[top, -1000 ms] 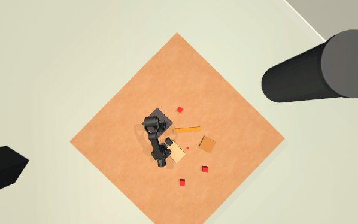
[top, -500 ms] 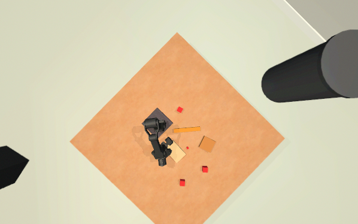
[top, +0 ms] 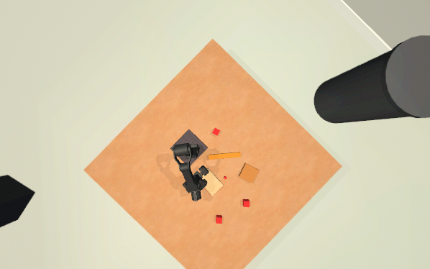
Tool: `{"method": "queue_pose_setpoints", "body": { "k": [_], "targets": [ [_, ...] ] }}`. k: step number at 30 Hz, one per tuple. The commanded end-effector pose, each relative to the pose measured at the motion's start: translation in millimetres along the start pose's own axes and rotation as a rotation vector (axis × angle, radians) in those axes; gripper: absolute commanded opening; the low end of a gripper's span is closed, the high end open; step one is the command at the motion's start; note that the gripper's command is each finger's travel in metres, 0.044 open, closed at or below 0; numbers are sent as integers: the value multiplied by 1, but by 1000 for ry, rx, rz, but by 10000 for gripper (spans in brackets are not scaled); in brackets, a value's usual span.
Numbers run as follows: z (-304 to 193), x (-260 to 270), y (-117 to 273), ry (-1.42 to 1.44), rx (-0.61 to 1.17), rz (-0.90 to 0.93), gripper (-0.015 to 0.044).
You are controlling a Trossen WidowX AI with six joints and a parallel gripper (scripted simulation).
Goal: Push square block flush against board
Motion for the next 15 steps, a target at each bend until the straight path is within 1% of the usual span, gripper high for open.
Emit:
{"method": "queue_pose_setpoints", "body": {
  "k": [1,15],
  "targets": [
    [5,-3,1,-3,-5,-6,0],
    [15,-4,2,-3,-6,-6,0]
  ]
}}
Point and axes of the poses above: the point midway between the two fingers, 35 mm back from their tips, its own y axis back along the fingers, its own x axis across the jaws, z = x × y, the point moved 1 cm from there along y, back along the fingers, and after that the axes turned 6 degrees about y, right-handed, at the moved point
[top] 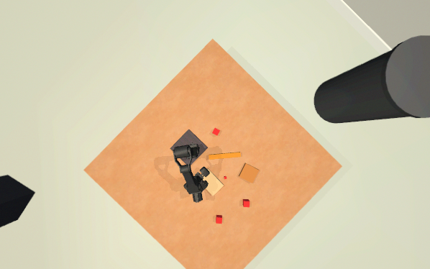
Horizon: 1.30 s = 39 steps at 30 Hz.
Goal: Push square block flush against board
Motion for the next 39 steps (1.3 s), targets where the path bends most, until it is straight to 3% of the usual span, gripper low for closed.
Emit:
{"method": "queue_pose_setpoints", "body": {
  "k": [1,39],
  "targets": [
    [6,-2,1,-2,-7,-4,0],
    [33,-6,2,-2,-10,-4,0]
  ]
}}
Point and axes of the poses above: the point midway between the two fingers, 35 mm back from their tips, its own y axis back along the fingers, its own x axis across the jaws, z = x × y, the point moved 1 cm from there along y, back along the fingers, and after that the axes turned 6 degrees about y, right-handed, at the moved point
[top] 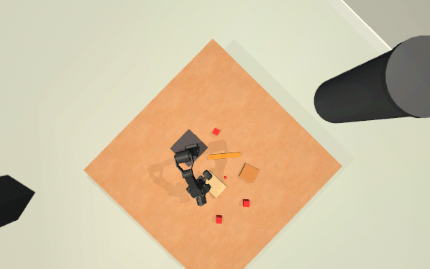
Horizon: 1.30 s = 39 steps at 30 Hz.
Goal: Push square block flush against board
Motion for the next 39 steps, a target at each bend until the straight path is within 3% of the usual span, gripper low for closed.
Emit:
{"method": "queue_pose_setpoints", "body": {
  "k": [1,39],
  "targets": [
    [6,-2,1,-2,-8,-1,0],
    [33,-4,2,-2,-10,-1,0]
  ]
}}
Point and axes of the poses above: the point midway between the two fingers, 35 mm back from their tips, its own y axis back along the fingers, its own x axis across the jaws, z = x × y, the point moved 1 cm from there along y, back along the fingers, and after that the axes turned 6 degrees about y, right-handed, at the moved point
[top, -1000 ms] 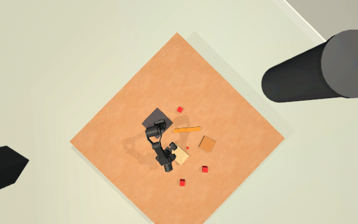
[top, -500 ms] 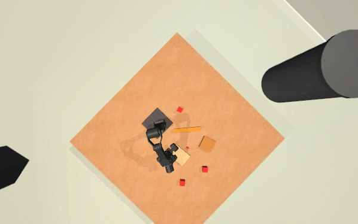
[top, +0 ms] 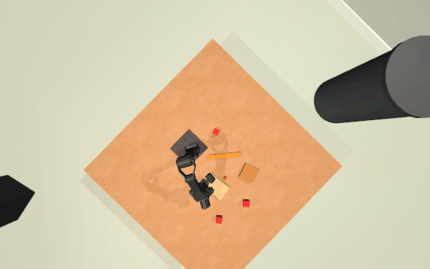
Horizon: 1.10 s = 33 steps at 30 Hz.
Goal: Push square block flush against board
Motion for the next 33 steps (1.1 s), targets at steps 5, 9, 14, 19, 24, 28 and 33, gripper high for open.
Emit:
{"method": "queue_pose_setpoints", "body": {
  "k": [5,9,14,19,24,28,33],
  "targets": [
    [9,-1,1,-1,-7,0,0],
    [12,-1,1,-1,-8,0,0],
    [16,-1,1,-1,-8,0,0],
    [19,-2,1,-1,-8,0,0],
    [23,-2,1,-1,-8,0,0],
    [26,-2,1,-1,-9,0,0],
    [27,-2,1,-1,-9,0,0]
  ]
}}
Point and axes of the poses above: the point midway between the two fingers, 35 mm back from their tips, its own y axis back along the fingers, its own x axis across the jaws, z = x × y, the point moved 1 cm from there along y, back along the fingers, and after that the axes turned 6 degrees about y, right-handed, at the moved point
